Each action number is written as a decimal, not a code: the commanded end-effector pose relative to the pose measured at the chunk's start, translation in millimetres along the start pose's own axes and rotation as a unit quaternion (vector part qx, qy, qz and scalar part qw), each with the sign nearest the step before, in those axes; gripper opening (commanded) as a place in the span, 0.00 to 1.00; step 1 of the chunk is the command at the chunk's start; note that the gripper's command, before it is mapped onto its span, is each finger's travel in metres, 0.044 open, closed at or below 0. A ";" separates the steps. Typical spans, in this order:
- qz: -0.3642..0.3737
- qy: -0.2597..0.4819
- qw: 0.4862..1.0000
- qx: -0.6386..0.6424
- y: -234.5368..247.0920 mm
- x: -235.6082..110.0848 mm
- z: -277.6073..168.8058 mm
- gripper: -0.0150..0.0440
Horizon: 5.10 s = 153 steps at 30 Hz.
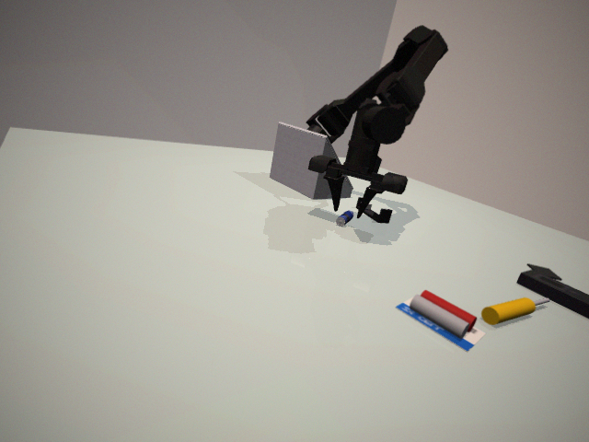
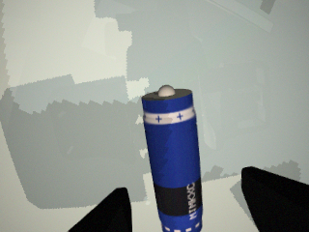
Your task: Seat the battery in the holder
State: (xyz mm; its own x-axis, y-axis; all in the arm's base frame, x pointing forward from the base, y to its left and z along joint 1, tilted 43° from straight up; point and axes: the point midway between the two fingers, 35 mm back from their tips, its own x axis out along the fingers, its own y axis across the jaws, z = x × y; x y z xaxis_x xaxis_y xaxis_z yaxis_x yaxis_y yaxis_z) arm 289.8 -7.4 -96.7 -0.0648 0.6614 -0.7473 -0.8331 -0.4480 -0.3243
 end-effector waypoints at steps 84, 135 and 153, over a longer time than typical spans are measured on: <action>0.006 0.004 0.476 0.880 -32.7 -60.3 107.0 0.35; -0.152 -0.039 0.384 0.910 -35.8 -14.0 114.6 0.35; -0.204 -0.056 0.377 0.902 -32.8 -6.3 117.9 0.35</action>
State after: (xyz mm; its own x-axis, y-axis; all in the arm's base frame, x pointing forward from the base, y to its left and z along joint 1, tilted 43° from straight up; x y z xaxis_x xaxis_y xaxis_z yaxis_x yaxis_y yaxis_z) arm 256.3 72.6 -11.2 0.3179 0.5303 -0.7859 0.1923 0.7757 0.6012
